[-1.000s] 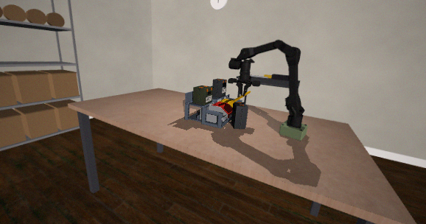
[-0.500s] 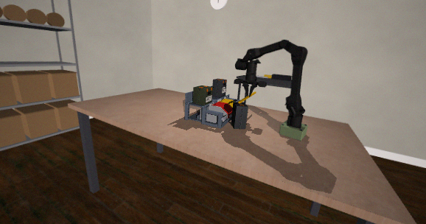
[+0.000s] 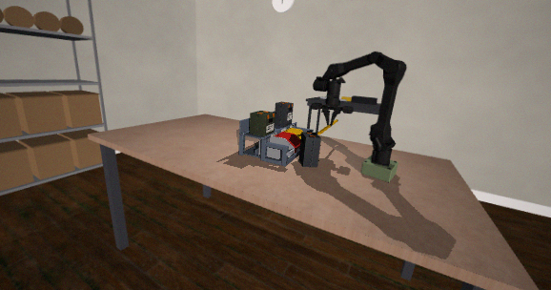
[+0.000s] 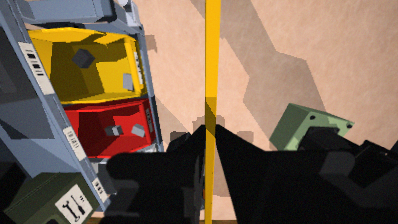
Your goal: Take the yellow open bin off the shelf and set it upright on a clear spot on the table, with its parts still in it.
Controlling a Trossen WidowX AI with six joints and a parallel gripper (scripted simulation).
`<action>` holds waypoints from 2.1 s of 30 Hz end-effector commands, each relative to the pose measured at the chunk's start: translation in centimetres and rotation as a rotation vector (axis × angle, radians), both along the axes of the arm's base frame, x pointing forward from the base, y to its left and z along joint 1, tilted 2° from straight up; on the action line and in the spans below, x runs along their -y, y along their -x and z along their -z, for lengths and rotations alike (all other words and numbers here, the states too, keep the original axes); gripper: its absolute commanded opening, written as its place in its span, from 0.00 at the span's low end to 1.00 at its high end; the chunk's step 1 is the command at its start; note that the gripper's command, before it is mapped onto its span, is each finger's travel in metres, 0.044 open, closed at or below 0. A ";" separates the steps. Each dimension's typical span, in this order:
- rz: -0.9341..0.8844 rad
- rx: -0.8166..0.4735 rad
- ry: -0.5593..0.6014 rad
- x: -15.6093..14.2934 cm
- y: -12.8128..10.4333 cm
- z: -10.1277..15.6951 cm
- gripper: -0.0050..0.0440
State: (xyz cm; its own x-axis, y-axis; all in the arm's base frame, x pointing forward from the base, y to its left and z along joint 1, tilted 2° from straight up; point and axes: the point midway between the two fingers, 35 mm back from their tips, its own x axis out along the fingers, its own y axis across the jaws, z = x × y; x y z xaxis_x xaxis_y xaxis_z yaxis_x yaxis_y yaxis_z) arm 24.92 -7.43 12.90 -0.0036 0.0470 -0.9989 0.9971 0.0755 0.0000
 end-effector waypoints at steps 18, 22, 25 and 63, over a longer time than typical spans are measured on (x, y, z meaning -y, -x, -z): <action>-0.005 0.035 0.014 2.9 4.6 -0.8 0.10; -0.003 0.029 0.015 3.9 6.3 -0.8 0.10; -0.005 0.031 0.017 4.6 7.6 -1.0 0.10; -0.005 0.029 0.018 4.0 6.3 -1.0 0.10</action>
